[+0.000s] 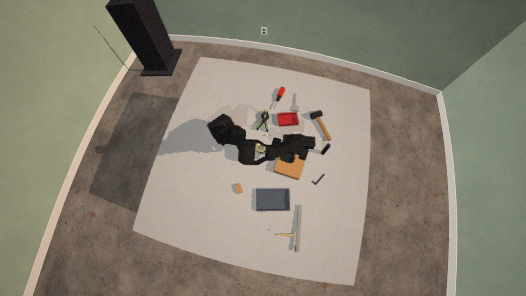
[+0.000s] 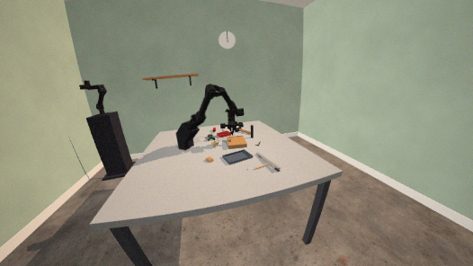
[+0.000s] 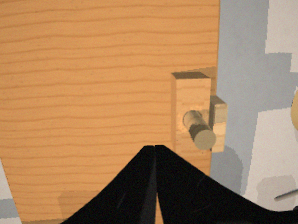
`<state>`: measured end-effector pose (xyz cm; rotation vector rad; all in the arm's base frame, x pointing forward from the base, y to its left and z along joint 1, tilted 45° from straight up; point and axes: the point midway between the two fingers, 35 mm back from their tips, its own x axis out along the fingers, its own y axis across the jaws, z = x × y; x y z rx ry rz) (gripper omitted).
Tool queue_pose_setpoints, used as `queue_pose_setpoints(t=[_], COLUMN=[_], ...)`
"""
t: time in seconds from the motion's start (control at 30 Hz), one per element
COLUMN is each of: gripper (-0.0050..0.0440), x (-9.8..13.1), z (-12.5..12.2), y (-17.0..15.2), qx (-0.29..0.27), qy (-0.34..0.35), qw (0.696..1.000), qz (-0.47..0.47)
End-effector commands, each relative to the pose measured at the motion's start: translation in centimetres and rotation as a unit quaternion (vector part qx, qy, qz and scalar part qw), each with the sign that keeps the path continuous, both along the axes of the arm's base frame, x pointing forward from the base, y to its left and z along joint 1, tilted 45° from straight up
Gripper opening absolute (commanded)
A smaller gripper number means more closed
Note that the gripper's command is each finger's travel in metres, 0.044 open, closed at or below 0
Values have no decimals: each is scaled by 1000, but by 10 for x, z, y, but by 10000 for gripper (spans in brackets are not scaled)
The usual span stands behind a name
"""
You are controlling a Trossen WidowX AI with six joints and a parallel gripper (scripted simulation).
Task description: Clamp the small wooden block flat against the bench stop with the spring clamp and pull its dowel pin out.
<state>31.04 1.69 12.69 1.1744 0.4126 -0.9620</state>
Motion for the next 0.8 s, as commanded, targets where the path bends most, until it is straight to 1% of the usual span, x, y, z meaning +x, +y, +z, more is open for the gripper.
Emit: queue_pose_setpoints(t=[0.0,0.13,0.27,0.3,0.5,0.77], gripper=[0,0,0,0,0,0], x=[-6,-11,-11,-10,-2,-6], z=[13,19,19,15,17,17], y=[5,8,8,7,3,4], qx=[0,-1,-1,-1,-1,-2], qy=[-6,-6,-6,-2,-6,-5], qw=[1000,1000,1000,1000,1000,1000], qz=[-1,-1,-1,1,-1,0])
